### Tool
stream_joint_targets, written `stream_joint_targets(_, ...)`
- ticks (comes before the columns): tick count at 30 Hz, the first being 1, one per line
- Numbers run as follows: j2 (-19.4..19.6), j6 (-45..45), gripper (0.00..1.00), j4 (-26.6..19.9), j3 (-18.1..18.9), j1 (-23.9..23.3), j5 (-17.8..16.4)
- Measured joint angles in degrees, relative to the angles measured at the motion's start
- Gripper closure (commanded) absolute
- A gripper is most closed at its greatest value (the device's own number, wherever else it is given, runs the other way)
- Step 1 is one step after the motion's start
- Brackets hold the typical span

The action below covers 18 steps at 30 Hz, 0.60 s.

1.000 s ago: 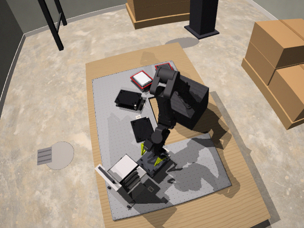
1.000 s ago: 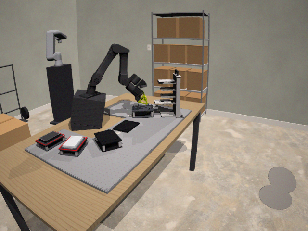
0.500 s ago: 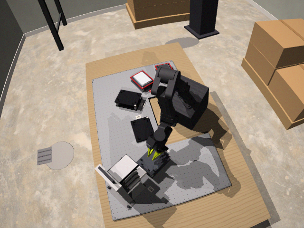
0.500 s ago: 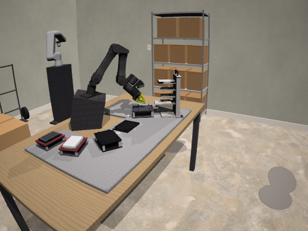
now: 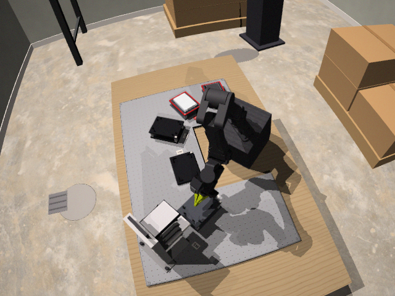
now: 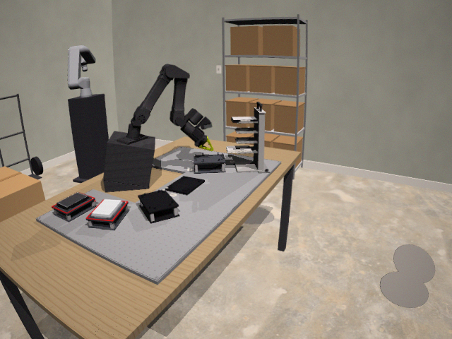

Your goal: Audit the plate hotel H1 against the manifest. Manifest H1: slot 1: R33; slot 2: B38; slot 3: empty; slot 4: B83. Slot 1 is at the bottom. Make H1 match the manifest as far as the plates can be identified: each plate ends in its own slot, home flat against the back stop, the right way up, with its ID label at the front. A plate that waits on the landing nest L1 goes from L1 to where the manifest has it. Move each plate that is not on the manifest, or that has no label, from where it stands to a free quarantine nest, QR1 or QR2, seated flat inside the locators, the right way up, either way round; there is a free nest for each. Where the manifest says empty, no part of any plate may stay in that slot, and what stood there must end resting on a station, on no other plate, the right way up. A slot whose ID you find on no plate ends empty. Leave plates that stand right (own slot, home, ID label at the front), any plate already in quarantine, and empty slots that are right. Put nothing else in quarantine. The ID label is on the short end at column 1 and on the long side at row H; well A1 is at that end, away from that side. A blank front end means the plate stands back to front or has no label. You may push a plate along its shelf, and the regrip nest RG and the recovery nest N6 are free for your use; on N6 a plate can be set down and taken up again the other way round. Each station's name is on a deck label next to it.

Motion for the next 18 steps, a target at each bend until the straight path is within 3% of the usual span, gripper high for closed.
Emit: stream_joint_targets(18, 0.1, 0.0, 1.0, -0.5, 0.3, 0.0, 0.0)
